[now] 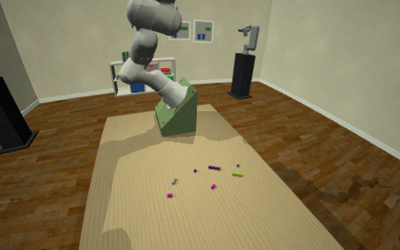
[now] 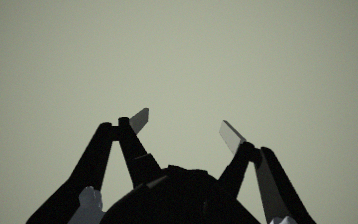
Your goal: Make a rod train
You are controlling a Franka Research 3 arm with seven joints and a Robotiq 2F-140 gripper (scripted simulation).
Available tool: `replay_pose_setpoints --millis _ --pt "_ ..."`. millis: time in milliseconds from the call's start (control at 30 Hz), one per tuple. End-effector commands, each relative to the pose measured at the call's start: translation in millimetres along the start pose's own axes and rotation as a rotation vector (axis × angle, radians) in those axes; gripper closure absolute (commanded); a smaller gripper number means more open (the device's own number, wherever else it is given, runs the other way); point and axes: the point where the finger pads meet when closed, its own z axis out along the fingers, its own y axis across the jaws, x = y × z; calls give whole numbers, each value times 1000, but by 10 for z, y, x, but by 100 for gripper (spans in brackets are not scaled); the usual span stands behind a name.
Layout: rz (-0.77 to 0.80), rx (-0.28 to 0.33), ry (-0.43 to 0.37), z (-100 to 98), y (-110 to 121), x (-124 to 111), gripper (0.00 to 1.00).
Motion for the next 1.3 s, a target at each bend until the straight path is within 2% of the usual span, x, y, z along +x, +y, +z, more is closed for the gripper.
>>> replay_pose_setpoints --millis 0,667,1033,1100,1167,1200,1267 --pt "0 0 0 0 0 -1 0" --pt "-20 -9 -2 4 38 14 0" --pt "-369 -170 -44 7 685 371 0" --pt "-369 -170 -44 7 685 371 0" --pt "-417 -193 -50 -3 773 436 0" --pt "-479 -223 -58 -18 885 526 0" --pt "-510 -239 -63 -28 941 573 0"
